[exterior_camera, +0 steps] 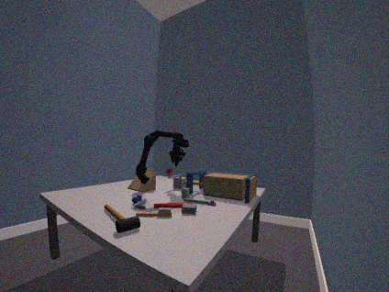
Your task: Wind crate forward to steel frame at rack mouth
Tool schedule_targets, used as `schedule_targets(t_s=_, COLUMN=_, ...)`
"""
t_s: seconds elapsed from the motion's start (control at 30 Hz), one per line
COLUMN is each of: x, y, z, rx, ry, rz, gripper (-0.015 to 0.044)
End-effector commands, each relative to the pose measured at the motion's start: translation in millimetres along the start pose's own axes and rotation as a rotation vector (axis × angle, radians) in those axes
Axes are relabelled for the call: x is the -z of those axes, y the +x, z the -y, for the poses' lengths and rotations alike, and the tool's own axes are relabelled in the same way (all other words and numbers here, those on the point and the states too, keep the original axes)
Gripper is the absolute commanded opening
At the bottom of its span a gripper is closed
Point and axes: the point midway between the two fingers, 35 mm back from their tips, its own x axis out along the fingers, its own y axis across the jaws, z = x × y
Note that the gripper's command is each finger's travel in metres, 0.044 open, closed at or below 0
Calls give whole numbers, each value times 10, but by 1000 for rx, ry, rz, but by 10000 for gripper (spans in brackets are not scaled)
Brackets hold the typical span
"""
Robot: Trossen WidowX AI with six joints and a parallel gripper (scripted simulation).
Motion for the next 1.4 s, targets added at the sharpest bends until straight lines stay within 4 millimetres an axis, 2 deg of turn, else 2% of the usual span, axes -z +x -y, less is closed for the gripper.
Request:
schedule_targets(t_s=0.0, x=-87, y=-117, z=-197, rx=255, ry=-77, rz=12, gripper=440)
schedule_targets(t_s=0.3, x=-93, y=-104, z=-187, rx=255, ry=-78, rz=12, gripper=440)
schedule_targets(t_s=0.37, x=-108, y=19, z=-155, rx=256, ry=-78, rz=13, gripper=440)
schedule_targets(t_s=0.5, x=-110, y=398, z=-54, rx=256, ry=-77, rz=13, gripper=440)
schedule_targets(t_s=0.67, x=-106, y=480, z=-32, rx=256, ry=-77, rz=13, gripper=440)
schedule_targets(t_s=0.8, x=-113, y=785, z=50, rx=257, ry=-77, rz=13, gripper=440)
schedule_targets(t_s=1.0, x=-114, y=825, z=60, rx=257, ry=-77, rz=13, gripper=440)
schedule_targets(t_s=1.2, x=-117, y=997, z=107, rx=257, ry=-76, rz=12, gripper=440)
schedule_targets(t_s=1.37, x=-117, y=1017, z=112, rx=257, ry=-76, rz=12, gripper=440)
